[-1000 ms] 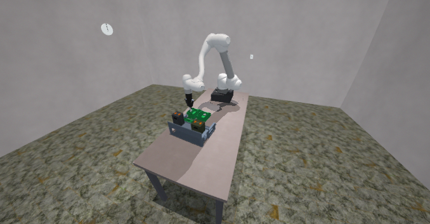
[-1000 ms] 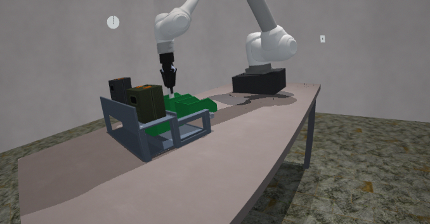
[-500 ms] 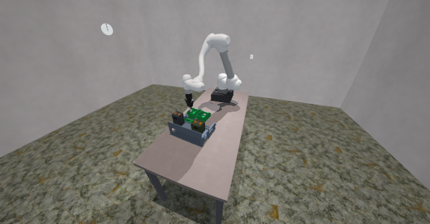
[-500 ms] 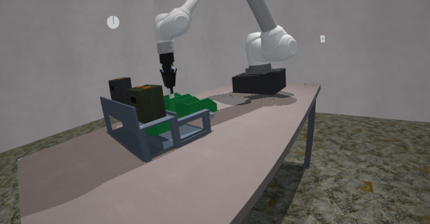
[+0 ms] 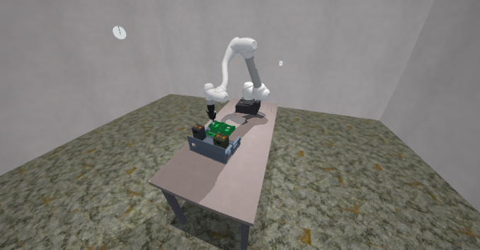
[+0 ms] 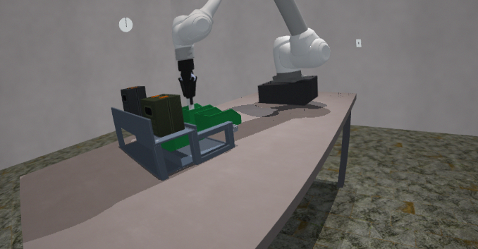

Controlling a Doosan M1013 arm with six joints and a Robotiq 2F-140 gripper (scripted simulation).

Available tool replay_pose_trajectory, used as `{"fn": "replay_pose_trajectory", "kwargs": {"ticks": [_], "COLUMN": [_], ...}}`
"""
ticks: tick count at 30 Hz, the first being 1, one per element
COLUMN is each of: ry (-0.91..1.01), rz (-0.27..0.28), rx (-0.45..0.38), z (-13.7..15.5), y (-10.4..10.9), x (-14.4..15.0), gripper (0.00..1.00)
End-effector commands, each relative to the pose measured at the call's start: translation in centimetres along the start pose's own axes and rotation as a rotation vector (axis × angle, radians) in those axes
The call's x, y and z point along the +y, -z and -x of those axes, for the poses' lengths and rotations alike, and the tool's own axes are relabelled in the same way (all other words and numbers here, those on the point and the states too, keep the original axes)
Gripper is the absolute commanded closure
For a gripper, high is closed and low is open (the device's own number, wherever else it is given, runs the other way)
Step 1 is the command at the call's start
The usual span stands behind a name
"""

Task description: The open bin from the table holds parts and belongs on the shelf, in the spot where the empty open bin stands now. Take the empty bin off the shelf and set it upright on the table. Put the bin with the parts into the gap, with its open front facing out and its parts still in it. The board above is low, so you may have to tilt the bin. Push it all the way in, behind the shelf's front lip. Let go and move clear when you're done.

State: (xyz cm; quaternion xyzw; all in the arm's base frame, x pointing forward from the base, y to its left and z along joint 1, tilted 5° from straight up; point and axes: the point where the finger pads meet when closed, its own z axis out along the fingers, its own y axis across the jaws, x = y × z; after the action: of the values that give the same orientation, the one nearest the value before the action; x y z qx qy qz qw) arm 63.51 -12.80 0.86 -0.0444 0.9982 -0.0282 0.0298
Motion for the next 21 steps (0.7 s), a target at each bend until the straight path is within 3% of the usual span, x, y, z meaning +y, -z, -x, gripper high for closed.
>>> {"fn": "replay_pose_trajectory", "kwargs": {"ticks": [1, 21], "ry": [0.002, 0.002], "rz": [-0.002, -0.002], "rx": [-0.002, -0.002], "z": [-0.1, -0.11], "y": [-0.19, -0.74], "x": [-0.2, -0.21], "gripper": [0.9, 0.9]}}
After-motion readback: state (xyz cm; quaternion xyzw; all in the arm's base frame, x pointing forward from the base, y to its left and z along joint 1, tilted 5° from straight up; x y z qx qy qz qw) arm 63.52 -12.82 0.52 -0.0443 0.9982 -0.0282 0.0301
